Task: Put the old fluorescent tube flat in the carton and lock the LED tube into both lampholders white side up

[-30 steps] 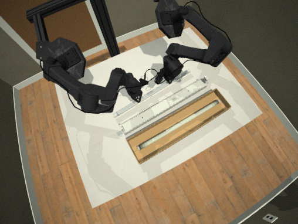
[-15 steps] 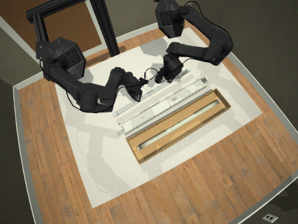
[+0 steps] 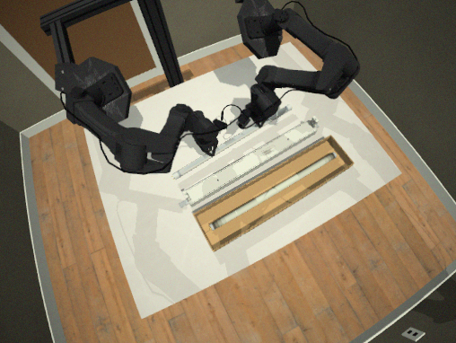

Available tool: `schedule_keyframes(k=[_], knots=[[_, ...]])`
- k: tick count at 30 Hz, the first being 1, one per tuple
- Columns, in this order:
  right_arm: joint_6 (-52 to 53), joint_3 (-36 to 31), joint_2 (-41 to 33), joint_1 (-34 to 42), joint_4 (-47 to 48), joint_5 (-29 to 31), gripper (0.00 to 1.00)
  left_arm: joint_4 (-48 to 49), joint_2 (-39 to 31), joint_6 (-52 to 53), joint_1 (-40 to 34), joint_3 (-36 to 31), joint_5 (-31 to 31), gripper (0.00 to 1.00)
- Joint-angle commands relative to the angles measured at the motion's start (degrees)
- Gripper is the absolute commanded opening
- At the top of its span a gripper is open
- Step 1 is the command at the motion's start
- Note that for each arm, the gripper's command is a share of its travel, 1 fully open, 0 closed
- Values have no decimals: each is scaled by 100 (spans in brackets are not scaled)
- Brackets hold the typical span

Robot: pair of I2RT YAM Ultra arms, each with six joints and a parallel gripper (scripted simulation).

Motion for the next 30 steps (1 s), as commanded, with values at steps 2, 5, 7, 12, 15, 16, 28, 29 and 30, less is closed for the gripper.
schedule_keyframes(k=[2,5,7,12,15,16,28,29,30], knots=[[253,126,-243,170,-551,-80,11,-458,-237,-159,-119,95,187,11],[238,140,-275,170,-501,-80,11,-391,-282,-144,-113,125,177,11],[394,149,-294,141,-847,-88,11,-746,-337,-246,-73,139,230,11],[667,229,-458,159,-1435,-119,11,-1327,-543,-404,-54,237,296,11],[852,300,-555,150,-1844,-153,11,-1715,-672,-512,51,320,345,11],[918,328,-587,146,-1989,-164,11,-1857,-716,-550,10,350,358,11],[960,464,-498,10,-2047,-197,11,-1866,-767,-570,-31,440,373,11],[970,442,-604,67,-2073,-203,11,-1884,-800,-578,-28,376,378,11],[982,426,-705,114,-2099,-210,11,-1929,-801,-587,-25,435,384,11]])
